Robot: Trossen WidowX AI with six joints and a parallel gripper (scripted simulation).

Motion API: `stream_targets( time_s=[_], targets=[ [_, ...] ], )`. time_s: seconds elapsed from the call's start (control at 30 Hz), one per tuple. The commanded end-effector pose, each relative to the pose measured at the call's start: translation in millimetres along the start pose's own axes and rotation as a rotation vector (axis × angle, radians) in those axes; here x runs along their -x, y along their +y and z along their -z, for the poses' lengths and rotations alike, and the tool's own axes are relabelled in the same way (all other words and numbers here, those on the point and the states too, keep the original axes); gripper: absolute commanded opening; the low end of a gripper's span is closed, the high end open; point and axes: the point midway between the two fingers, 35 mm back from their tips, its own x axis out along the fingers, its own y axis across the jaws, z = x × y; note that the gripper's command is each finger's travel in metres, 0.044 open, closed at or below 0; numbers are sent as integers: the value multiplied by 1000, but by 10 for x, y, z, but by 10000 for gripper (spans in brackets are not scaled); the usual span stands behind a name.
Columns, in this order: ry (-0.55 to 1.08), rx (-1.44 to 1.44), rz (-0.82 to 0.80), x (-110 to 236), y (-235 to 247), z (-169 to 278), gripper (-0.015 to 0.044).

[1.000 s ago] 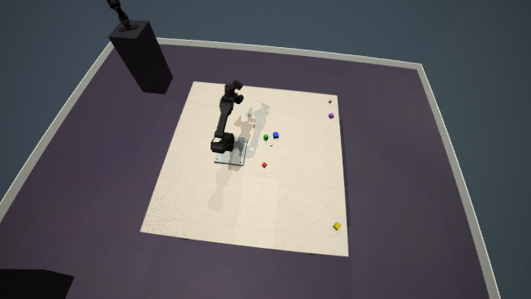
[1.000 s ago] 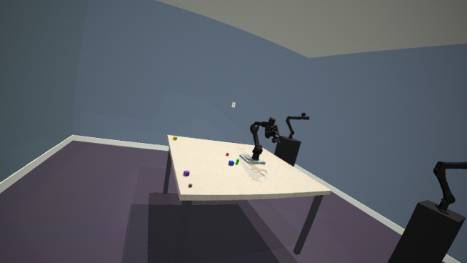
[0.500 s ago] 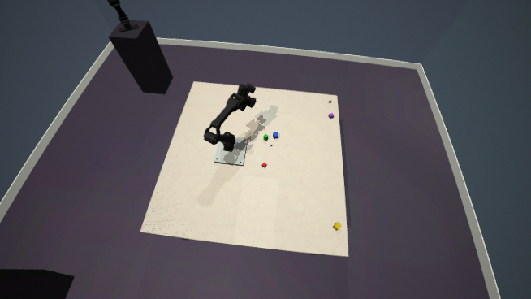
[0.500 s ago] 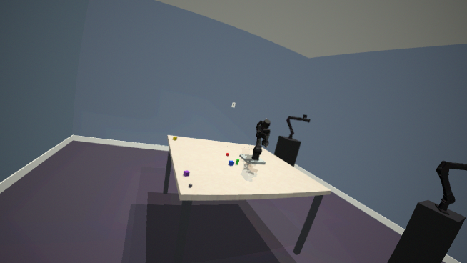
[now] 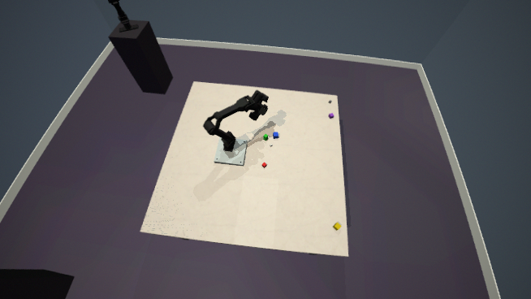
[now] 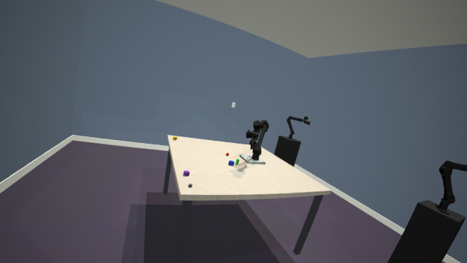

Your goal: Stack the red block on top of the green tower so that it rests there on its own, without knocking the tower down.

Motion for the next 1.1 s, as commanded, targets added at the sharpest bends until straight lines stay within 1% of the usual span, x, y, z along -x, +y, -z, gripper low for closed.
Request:
stream_targets(
  time_s=[0.0, 0.3, 0.53, 0.8, 1.07],
  targets=[
    [-63, 17, 65, -70, -101, -293, 440],
    [-170, 41, 224, -121, -464, -945, 440],
    [-205, 60, 342, -83, -774, -1337, 440],
    [-202, 55, 500, 48, -1245, -1779, 440],
    [-154, 31, 636, 260, -1764, -2112, 440]
  ],
)
